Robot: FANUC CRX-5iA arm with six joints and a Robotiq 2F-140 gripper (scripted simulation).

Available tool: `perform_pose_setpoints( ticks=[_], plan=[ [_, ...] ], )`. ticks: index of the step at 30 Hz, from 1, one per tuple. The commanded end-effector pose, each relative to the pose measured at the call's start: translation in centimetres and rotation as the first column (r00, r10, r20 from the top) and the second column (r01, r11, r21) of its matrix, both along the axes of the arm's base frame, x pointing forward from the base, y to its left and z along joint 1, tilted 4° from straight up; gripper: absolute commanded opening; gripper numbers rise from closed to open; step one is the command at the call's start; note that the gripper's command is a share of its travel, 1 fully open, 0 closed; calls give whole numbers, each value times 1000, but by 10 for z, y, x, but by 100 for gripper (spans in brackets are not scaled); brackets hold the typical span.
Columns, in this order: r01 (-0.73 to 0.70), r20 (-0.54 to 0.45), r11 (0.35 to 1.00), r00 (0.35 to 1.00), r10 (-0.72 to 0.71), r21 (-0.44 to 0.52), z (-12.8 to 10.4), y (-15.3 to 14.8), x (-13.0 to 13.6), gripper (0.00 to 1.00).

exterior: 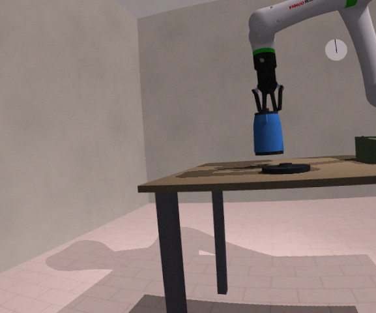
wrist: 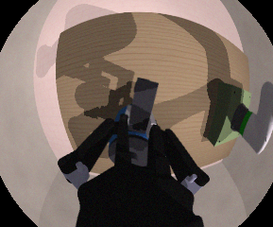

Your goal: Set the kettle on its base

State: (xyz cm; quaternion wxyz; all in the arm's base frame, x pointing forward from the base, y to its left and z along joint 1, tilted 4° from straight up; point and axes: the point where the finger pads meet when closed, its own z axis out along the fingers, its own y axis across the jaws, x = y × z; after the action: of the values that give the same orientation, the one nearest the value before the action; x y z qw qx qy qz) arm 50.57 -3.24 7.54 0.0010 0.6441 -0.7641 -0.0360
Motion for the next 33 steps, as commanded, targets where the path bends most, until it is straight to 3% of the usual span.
perform_pose_setpoints(
  ticks=[1,33],
  plan=[
    [0,1,1000,1000,0,0,1,10,-3,0],
    [0,1,1000,1000,0,0,8,105,-33,0]
  ],
)
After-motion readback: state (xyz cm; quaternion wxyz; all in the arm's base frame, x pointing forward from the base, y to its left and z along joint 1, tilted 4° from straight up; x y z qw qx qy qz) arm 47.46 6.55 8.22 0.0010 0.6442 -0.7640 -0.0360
